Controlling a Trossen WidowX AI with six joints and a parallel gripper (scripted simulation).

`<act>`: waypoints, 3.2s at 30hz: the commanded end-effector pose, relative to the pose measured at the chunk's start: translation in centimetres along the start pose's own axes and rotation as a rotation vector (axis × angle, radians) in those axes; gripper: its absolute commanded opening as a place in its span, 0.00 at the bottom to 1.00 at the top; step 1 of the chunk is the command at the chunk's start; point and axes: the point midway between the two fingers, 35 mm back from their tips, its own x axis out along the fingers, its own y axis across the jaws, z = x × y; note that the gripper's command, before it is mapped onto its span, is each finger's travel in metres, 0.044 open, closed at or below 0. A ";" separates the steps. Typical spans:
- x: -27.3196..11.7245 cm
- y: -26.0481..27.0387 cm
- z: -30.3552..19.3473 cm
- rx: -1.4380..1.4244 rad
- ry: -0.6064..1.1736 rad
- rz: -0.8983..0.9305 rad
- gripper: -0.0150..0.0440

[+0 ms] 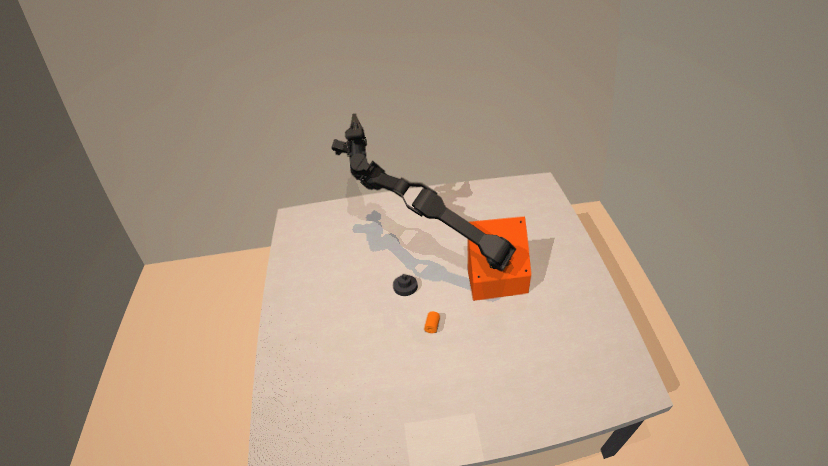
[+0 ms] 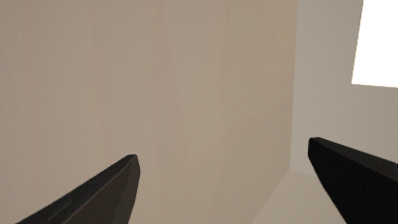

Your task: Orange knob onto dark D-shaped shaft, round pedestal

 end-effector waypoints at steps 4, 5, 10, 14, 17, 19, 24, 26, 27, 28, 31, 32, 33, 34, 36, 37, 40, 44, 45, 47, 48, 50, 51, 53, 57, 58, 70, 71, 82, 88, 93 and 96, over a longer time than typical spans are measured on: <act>-2.2 -1.2 4.3 0.162 -0.158 0.093 1.00; -3.3 -1.6 5.9 0.228 -0.215 0.143 1.00; -7.5 -2.8 10.0 0.430 -0.360 0.339 1.00; -11.9 -3.6 12.4 0.593 -0.435 0.548 1.00; -15.0 -4.0 13.4 0.690 -0.454 0.697 1.00; -17.0 -4.3 13.8 0.744 -0.455 0.790 1.00; -21.9 -4.9 14.0 0.861 -0.419 1.020 1.00; -23.9 -5.2 13.8 0.903 -0.388 1.116 1.00; -24.9 -5.4 13.7 0.923 -0.369 1.164 1.00; -26.0 -5.5 13.5 0.942 -0.348 1.212 1.00; -29.1 -6.0 12.7 0.993 -0.269 1.355 1.00; -30.2 -6.1 12.4 1.007 -0.238 1.401 1.00; -31.3 -6.3 12.0 1.021 -0.204 1.447 1.00; -32.3 -6.4 11.6 1.033 -0.167 1.492 1.00; -34.4 -6.8 10.7 1.055 -0.087 1.579 1.00; -35.4 -7.0 10.2 1.064 -0.044 1.621 1.00; -38.5 -7.6 8.4 1.083 0.103 1.737 1.00; -42.5 -8.5 5.6 1.091 0.334 1.867 1.00; -43.4 -8.7 4.8 1.089 0.397 1.894 1.00; -45.3 -9.2 3.2 1.082 0.531 1.940 1.00; -46.2 -9.5 2.3 1.076 0.601 1.959 1.00; -48.0 -10.0 0.5 1.060 0.746 1.986 1.00; -48.9 -10.3 -0.5 1.050 0.821 1.995 1.00; -50.6 -10.9 -2.5 1.027 0.976 2.002 1.00; -53.7 -12.2 -6.7 0.964 1.297 1.968 1.00; -54.4 -12.5 -7.8 0.945 1.378 1.948 1.00; -59.9 -16.0 -18.9 0.717 2.133 1.520 1.00; -59.9 -16.0 -18.9 0.717 2.133 1.520 1.00; -61.2 -15.1 -19.0 0.717 2.133 1.520 1.00; -61.9 -14.5 -19.1 0.716 2.134 1.520 1.00; -62.4 -14.0 -19.0 0.716 2.131 1.521 1.00; -62.8 -13.7 -19.0 0.716 2.129 1.521 1.00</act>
